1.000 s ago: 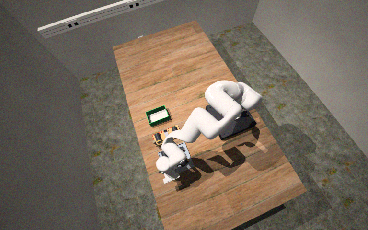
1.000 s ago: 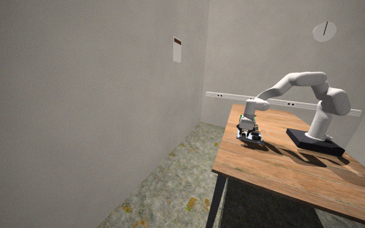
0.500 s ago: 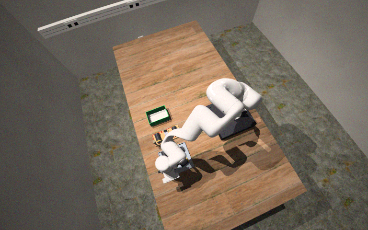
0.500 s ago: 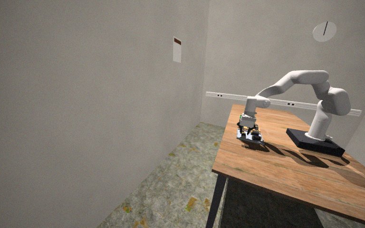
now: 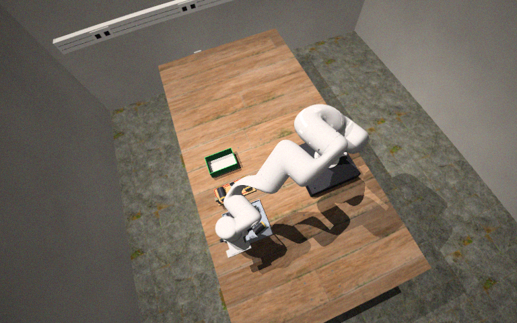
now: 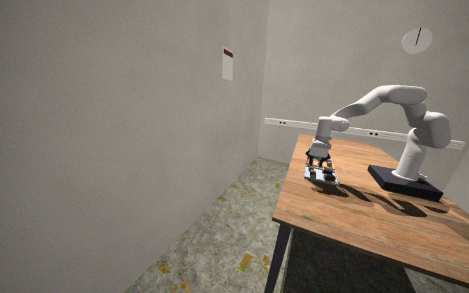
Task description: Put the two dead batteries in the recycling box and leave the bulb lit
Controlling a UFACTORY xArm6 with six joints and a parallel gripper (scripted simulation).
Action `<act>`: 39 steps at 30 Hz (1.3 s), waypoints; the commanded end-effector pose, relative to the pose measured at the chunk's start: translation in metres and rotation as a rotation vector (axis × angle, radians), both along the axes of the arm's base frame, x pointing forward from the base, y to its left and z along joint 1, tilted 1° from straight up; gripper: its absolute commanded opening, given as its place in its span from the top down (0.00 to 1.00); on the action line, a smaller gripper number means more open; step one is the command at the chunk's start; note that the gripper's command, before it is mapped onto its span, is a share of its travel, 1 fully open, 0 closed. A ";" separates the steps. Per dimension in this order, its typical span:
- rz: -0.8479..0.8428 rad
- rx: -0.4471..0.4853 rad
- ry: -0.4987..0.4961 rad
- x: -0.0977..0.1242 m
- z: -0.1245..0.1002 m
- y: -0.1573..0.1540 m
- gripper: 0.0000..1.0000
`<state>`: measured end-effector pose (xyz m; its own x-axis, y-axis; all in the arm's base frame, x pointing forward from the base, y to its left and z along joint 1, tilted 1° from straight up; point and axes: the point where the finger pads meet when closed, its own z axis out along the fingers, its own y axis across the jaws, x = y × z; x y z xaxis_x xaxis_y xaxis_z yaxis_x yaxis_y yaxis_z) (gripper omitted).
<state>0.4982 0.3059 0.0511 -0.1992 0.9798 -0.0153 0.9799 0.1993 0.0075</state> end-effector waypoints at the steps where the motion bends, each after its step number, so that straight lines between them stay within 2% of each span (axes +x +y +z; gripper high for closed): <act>1: 0.000 0.003 -0.005 0.002 0.004 0.001 0.49; 3: 0.000 0.003 -0.005 0.001 0.009 0.001 0.49; 7: 0.000 0.003 -0.005 0.001 0.050 0.001 0.49; 9: 0.000 0.003 -0.005 0.001 0.061 0.002 0.49; 19: 0.000 0.003 -0.005 -0.003 0.061 -0.005 0.49; 26: 0.000 0.003 -0.005 -0.033 0.061 -0.052 0.49; 28: 0.000 0.003 -0.005 -0.033 0.061 -0.052 0.49; 34: 0.000 0.003 -0.005 -0.064 0.061 -0.101 0.49; 39: 0.000 0.003 -0.005 -0.072 0.061 -0.115 0.49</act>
